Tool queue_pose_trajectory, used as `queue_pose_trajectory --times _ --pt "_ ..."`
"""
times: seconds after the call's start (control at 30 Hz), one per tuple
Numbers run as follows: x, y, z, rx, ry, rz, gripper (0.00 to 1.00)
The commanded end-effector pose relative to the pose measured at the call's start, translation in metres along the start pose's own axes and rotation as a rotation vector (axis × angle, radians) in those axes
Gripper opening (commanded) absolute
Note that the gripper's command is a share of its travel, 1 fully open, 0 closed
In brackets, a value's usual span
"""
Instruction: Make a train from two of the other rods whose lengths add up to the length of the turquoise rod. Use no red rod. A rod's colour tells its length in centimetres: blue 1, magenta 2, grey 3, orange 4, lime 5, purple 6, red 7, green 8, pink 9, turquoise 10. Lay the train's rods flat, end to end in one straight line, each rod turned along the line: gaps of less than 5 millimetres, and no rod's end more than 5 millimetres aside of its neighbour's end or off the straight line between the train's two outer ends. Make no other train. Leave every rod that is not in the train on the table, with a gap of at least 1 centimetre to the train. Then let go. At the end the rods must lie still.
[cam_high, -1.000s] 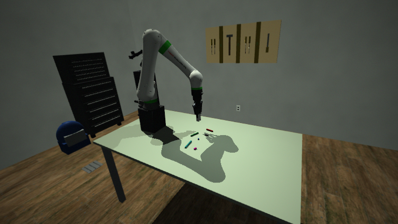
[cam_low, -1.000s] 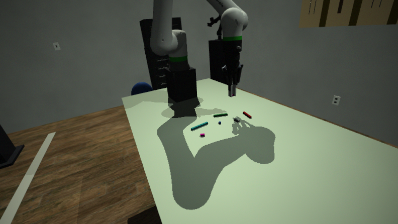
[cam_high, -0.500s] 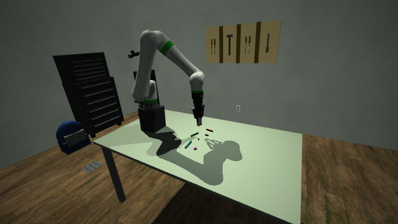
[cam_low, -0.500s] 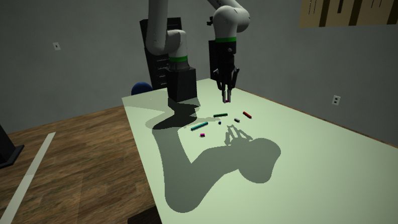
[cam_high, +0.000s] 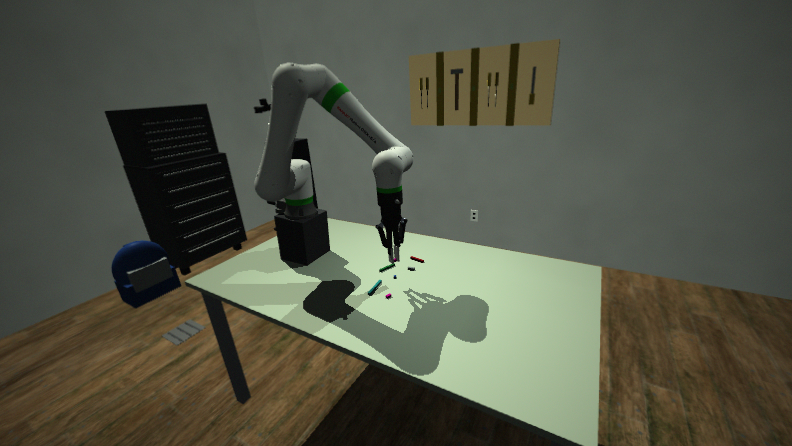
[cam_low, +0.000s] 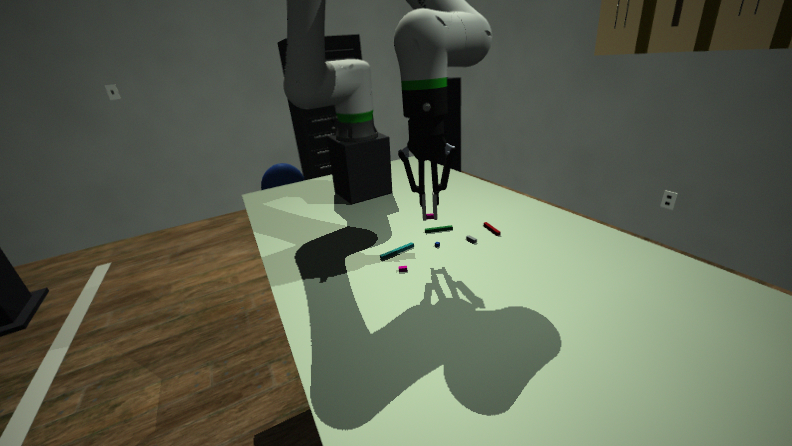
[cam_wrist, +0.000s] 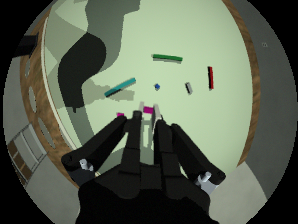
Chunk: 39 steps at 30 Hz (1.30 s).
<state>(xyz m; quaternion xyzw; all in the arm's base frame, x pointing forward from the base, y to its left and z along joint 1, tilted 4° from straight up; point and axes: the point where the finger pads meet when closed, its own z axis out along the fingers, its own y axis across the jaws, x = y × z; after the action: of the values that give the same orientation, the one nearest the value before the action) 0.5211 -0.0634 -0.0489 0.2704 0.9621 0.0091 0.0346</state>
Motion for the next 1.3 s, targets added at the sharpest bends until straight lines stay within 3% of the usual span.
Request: queue_pose_trajectory --times 0.0,0.5,1.0,1.27 --pt "0.000 0.000 0.000 0.000 0.000 0.000 0.09" --pt "-0.001 0.000 0.010 0.000 0.000 0.001 0.09" --pt "-0.001 0.001 0.070 0.000 0.000 0.001 0.09" --pt "-0.001 0.001 0.085 0.000 0.000 0.001 0.09"
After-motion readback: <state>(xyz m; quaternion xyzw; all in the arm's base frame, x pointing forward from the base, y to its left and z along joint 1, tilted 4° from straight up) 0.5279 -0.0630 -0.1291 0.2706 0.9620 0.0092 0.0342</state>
